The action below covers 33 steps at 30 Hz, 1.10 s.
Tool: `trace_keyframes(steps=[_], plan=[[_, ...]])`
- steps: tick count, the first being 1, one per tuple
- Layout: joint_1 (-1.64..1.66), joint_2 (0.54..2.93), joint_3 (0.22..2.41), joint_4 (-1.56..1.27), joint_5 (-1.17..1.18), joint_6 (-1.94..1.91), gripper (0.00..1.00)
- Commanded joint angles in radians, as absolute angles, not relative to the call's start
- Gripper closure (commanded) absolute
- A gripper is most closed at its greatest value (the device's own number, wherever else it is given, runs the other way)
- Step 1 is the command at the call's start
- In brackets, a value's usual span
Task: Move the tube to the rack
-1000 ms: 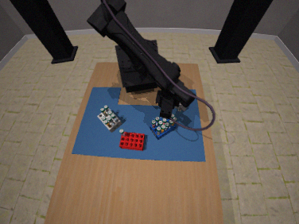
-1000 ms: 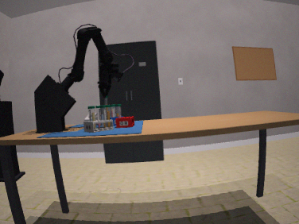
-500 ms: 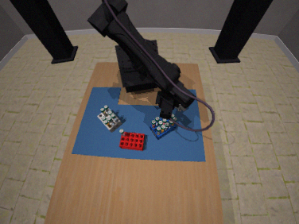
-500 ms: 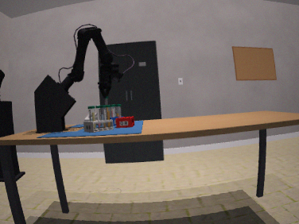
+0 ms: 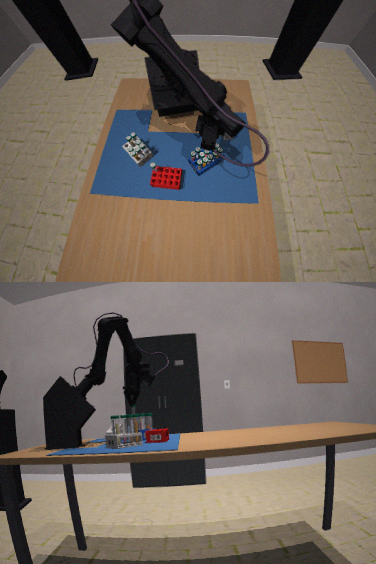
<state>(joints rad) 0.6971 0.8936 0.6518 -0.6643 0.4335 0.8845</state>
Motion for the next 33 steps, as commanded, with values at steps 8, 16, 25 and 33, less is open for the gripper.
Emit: trace_keyframes(steps=[8, 16, 25, 33], plan=[[0.679, 0.897, 0.643, -0.625, 0.425, 0.869, 1.0], [0.675, 0.914, 0.638, -0.614, 0.42, 0.865, 1.0], [0.666, 0.918, 0.639, -0.597, 0.416, 0.857, 1.0], [0.667, 0.933, 0.61, -0.584, 0.415, 0.857, 1.0]])
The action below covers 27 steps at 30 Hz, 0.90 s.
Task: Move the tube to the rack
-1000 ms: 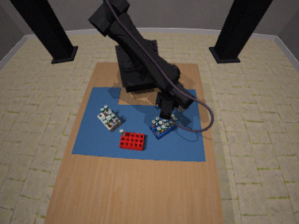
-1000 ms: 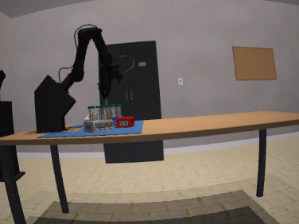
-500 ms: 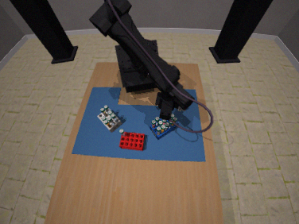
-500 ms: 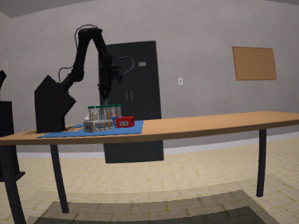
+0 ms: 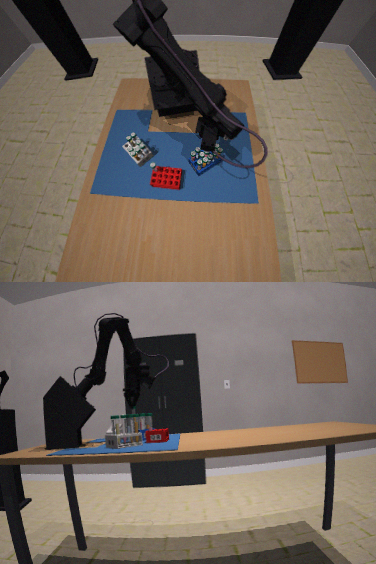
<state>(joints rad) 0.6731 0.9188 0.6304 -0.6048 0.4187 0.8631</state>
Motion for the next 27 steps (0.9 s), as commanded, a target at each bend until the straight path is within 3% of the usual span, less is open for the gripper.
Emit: trace_keyframes(steps=[1, 27], plan=[[0.668, 0.934, 0.608, -0.581, 0.416, 0.858, 1.0], [0.648, 0.967, 0.59, -0.51, 0.4, 0.842, 1.0]])
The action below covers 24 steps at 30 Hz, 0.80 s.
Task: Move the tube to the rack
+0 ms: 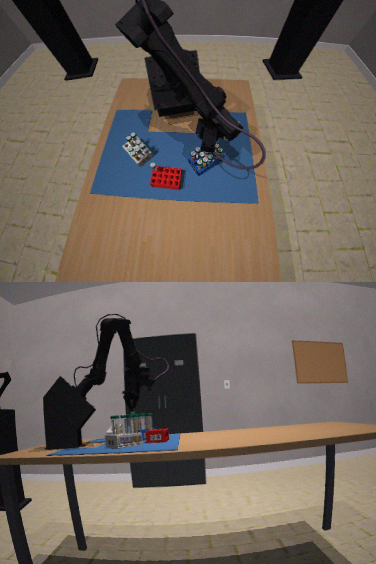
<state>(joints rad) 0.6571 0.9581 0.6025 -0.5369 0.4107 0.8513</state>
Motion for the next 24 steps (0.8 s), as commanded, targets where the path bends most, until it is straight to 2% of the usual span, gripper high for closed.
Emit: trace_keyframes(steps=[1, 24], plan=[[0.648, 0.967, 0.59, -0.51, 0.4, 0.842, 1.0], [0.629, 1.004, 0.576, -0.452, 0.388, 0.826, 1.0]])
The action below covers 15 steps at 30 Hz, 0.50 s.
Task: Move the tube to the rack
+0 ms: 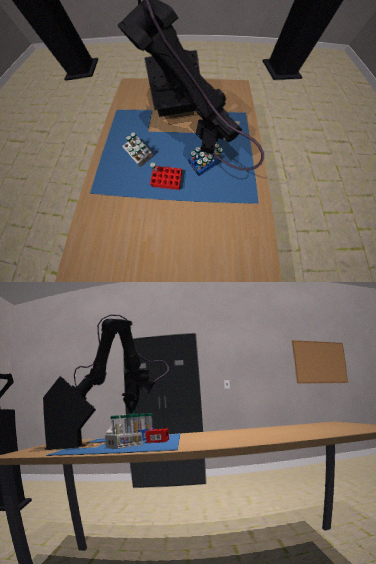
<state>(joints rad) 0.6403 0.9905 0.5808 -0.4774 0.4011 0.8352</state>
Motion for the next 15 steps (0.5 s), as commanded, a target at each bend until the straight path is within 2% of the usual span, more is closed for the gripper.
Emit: trace_keyframes(steps=[1, 15], plan=[[0.628, 1.006, 0.573, -0.45, 0.388, 0.825, 1.0], [0.615, 1.027, 0.588, -0.415, 0.38, 0.814, 1.0]])
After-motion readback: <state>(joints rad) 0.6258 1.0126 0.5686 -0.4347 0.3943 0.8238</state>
